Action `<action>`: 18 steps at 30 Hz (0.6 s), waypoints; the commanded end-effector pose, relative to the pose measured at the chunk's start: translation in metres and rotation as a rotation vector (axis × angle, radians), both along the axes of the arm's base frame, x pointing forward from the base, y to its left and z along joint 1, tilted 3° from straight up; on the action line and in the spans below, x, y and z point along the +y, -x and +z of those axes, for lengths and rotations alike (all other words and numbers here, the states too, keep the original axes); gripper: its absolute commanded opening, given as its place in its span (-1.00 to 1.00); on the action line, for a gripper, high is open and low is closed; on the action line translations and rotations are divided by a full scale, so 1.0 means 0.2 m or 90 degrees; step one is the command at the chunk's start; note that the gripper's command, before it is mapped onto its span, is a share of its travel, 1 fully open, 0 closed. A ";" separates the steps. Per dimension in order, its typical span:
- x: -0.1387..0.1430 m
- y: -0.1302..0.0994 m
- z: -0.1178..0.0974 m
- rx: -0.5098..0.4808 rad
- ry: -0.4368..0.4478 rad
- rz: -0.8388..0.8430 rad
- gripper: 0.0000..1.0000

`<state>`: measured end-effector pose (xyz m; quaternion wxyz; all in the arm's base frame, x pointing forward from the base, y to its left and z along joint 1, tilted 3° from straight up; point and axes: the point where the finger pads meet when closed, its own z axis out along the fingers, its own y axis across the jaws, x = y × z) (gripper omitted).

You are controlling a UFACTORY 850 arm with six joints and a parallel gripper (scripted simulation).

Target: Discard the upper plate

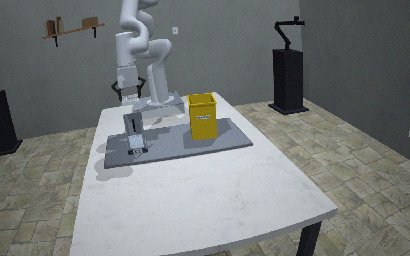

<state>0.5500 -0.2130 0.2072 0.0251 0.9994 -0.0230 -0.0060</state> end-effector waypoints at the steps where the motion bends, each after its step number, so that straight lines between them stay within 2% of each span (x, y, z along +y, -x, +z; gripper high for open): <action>1: 0.00 0.00 0.04 -0.001 0.000 0.000 -1.00; 16: 0.00 0.00 0.04 -0.001 0.000 0.000 -1.00; 18: 0.03 0.00 0.04 -0.004 0.001 -0.042 -1.00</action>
